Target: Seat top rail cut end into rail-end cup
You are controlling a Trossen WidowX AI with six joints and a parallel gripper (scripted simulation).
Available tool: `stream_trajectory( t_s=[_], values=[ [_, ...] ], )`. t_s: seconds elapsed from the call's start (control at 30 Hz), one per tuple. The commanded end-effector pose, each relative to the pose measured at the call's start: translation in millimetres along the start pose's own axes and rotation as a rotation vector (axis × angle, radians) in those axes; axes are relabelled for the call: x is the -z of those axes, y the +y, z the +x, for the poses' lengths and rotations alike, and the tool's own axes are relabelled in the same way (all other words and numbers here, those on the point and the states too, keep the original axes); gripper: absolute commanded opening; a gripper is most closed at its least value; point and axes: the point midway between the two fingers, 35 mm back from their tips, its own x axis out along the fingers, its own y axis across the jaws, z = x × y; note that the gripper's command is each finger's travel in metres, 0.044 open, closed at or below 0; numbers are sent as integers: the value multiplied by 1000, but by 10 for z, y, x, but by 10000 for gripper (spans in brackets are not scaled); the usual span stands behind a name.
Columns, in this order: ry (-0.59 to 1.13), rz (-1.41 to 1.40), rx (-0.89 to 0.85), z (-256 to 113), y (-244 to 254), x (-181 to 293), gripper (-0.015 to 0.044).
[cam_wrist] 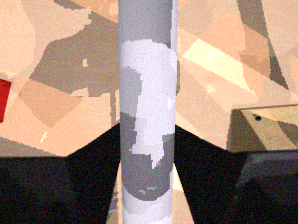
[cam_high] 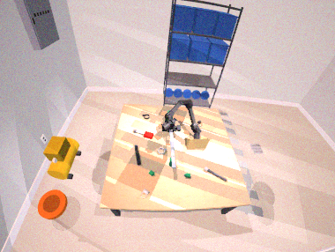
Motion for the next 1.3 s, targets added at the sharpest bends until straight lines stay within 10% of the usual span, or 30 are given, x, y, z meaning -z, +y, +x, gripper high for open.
stream_trajectory(
  t_s=[0.0, 0.77, 1.27],
  values=[
    [-7, 4, -16, -20, 22, -63, 0],
    [1, 0, 1, 16, 3, -74, 0],
    [7, -1, 1, -102, 9, 2, 394]
  ],
)
